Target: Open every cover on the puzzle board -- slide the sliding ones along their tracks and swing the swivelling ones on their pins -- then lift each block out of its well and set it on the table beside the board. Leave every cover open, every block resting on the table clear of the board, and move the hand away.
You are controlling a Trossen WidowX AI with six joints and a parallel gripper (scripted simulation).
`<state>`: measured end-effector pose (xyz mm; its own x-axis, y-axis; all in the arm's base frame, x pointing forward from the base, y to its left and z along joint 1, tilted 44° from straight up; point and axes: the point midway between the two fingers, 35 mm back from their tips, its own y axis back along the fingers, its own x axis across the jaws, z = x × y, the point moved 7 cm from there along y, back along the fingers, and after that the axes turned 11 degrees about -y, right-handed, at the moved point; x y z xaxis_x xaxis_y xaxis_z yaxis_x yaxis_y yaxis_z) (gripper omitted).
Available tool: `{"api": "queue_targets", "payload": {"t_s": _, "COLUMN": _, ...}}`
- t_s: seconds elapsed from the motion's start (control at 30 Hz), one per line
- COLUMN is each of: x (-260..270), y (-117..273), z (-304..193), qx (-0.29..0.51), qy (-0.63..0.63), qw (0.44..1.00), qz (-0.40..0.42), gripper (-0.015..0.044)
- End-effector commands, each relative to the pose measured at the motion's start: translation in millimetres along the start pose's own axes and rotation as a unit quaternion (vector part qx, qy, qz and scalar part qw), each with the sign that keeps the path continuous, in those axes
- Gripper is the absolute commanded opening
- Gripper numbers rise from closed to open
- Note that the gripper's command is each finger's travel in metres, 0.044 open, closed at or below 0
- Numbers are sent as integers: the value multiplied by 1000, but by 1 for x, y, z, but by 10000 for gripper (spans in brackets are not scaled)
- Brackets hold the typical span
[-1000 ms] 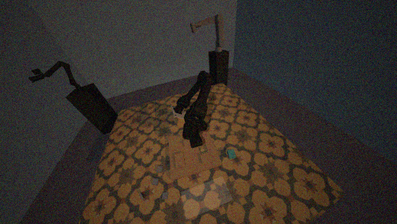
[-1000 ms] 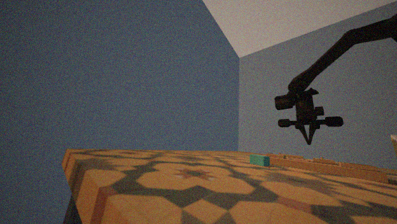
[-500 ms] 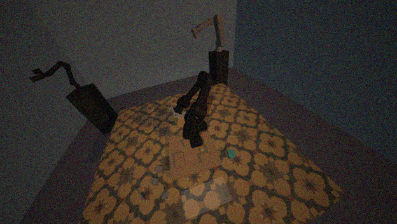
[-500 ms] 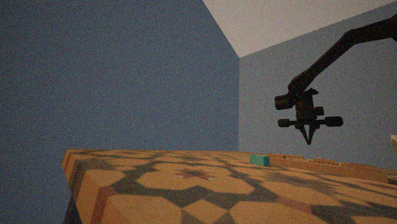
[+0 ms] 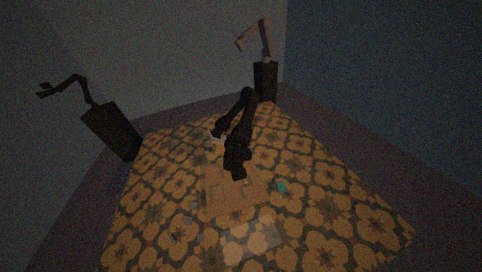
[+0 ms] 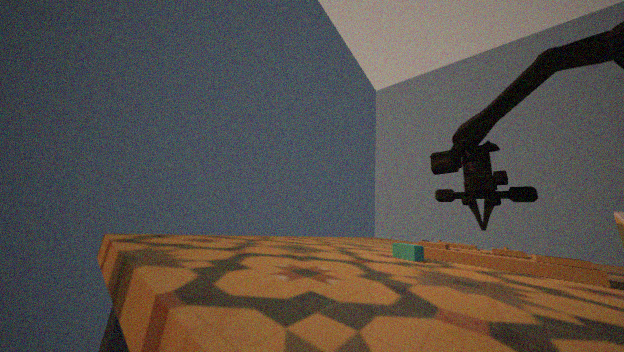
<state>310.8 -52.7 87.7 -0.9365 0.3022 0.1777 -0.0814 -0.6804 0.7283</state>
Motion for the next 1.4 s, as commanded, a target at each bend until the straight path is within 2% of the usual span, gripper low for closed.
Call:
{"api": "queue_targets", "payload": {"t_s": 0.0, "x": 2, "y": -6, "z": -1, "qx": 0, "qy": -4, "qw": 1000, "qz": 4, "gripper": 0}}
{"api": "queue_targets", "payload": {"t_s": 1.37, "x": 3, "y": -46, "z": -1, "qx": -2, "qy": -4, "qw": 1000, "qz": 4, "gripper": 0}}
